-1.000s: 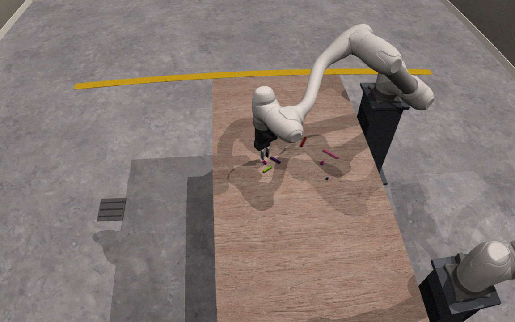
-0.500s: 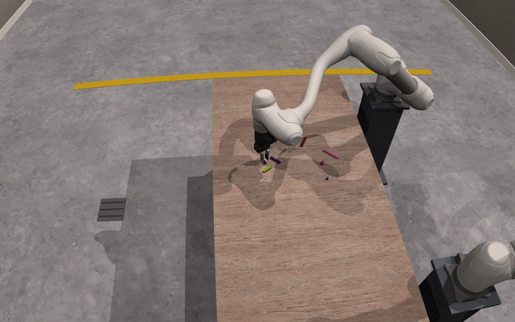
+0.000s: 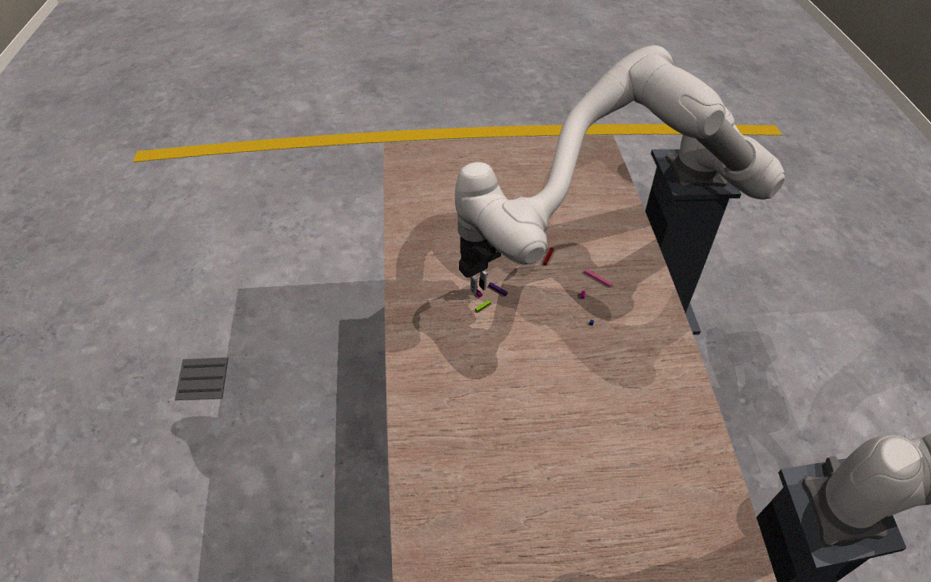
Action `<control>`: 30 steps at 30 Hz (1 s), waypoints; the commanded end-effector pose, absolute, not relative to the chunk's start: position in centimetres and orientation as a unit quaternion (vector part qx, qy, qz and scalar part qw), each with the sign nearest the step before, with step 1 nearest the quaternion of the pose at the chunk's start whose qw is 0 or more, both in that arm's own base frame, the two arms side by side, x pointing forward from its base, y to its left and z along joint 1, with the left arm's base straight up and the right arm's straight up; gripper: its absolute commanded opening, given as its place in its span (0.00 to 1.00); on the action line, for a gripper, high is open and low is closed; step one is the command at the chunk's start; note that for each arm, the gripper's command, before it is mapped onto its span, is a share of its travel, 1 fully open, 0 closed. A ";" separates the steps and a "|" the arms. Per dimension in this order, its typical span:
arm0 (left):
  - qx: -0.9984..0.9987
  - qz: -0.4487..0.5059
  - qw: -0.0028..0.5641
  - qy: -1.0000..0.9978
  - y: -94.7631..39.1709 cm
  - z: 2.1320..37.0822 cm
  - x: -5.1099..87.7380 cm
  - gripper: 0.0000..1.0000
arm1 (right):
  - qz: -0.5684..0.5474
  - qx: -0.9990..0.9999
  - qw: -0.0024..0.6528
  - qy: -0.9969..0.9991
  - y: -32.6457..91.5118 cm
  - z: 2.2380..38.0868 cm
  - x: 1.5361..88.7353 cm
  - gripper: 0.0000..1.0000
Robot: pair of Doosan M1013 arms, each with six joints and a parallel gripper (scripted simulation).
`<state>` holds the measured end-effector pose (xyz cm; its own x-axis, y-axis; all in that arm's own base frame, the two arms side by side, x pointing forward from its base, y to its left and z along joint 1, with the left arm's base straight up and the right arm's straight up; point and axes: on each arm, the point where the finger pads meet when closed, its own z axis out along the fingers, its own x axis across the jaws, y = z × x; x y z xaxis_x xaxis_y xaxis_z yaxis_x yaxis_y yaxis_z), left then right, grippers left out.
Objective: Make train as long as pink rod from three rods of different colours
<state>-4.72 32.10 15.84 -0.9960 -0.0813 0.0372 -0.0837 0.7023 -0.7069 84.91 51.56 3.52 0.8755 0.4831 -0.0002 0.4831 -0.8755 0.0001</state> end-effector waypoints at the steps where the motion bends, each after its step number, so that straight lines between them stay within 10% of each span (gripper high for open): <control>1: 0.045 0.383 0.002 -0.923 32.1 15.9 -4.7 1.00 | 0.001 0.968 0.000 0.249 51.6 3.7 84.9 0.54; 30: 0.045 0.383 0.002 -0.923 32.1 15.9 -4.7 1.00 | 0.001 0.968 0.000 0.249 51.6 2.5 84.9 0.54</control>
